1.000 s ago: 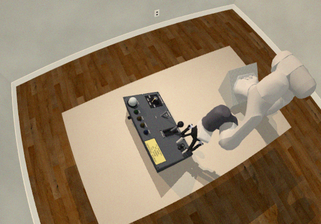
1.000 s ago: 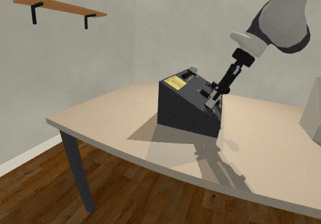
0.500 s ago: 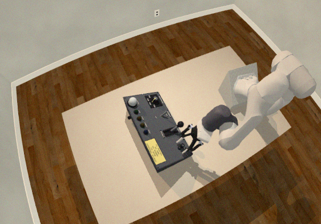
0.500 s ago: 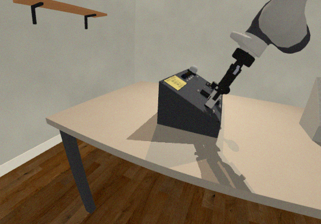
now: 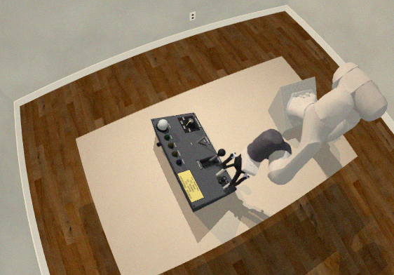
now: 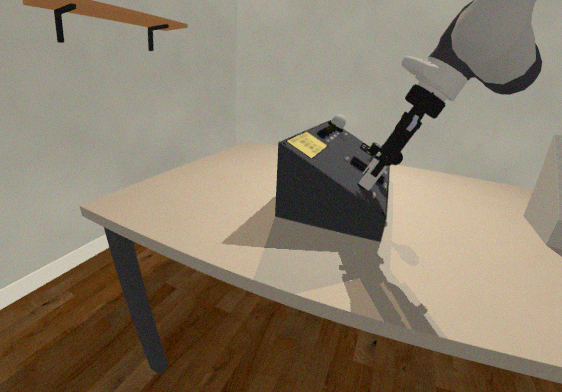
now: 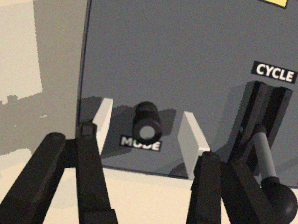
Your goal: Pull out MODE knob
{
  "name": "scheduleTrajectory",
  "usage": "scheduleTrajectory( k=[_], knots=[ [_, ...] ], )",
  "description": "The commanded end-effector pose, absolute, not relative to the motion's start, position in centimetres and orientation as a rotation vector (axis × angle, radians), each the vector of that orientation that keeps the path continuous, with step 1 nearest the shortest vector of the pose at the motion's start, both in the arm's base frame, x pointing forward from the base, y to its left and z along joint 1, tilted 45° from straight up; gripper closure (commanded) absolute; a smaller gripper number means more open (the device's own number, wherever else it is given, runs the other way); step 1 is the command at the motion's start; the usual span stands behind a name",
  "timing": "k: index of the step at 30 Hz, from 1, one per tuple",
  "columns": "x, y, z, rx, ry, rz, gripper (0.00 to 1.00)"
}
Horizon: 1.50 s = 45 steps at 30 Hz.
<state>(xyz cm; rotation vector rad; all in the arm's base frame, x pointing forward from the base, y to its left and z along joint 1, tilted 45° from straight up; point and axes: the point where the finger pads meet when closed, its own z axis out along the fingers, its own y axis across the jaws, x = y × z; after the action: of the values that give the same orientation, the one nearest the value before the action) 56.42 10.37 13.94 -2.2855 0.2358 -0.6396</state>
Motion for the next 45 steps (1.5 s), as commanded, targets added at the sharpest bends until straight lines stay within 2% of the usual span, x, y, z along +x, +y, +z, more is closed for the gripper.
scheduleTrajectory(
  k=[1,39,40,45],
  knots=[
    [56.66,10.33,13.93,-2.286,0.232,-0.646,0.56],
    [56.7,10.35,13.91,-2.286,0.232,-0.646,0.56],
    [56.7,10.35,13.91,-2.286,0.232,-0.646,1.0],
    [56.7,10.35,13.91,-2.286,0.232,-0.646,1.0]
  ],
)
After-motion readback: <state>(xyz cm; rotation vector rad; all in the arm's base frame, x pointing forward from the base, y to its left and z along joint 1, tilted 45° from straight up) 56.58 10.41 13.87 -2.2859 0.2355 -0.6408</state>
